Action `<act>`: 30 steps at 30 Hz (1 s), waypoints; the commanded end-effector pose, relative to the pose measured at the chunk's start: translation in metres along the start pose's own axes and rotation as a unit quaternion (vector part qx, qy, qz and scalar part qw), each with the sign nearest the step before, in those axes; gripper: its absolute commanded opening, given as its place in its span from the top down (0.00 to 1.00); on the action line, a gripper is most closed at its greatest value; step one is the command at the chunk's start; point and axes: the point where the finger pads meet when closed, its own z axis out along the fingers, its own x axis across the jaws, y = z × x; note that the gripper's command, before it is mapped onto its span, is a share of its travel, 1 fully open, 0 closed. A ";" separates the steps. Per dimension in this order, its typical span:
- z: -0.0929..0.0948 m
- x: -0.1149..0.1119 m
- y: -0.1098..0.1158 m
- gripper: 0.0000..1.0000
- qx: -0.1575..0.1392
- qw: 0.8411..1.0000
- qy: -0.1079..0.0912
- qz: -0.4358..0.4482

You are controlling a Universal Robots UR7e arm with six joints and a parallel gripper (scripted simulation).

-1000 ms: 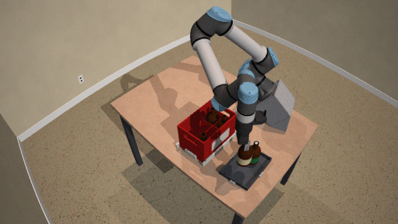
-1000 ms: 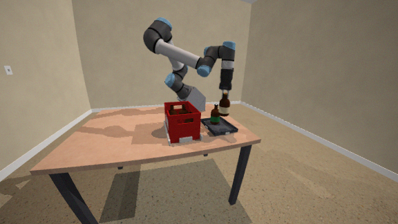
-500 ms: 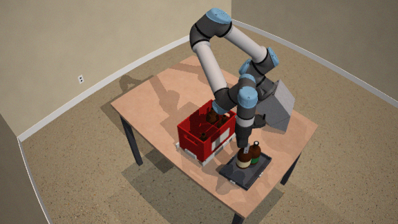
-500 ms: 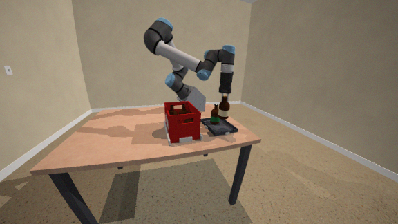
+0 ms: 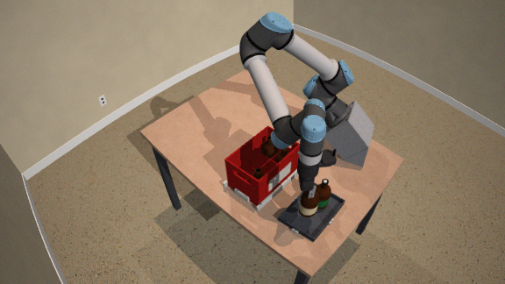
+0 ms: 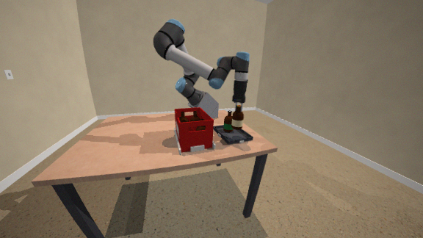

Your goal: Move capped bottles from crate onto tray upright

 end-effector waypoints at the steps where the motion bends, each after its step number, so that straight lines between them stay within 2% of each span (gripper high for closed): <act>1: 0.009 0.000 0.000 1.00 0.000 1.000 0.001 0.000; 5: 0.017 0.000 0.000 1.00 0.000 1.000 0.001 0.000; 8: 0.014 0.000 0.000 1.00 0.000 1.000 0.001 0.000; 22: 0.042 0.001 0.000 1.00 0.000 1.000 0.001 0.000; 25: 0.038 0.000 0.000 1.00 0.000 1.000 0.001 0.000; 30: 0.042 0.000 0.000 1.00 0.000 1.000 0.001 0.000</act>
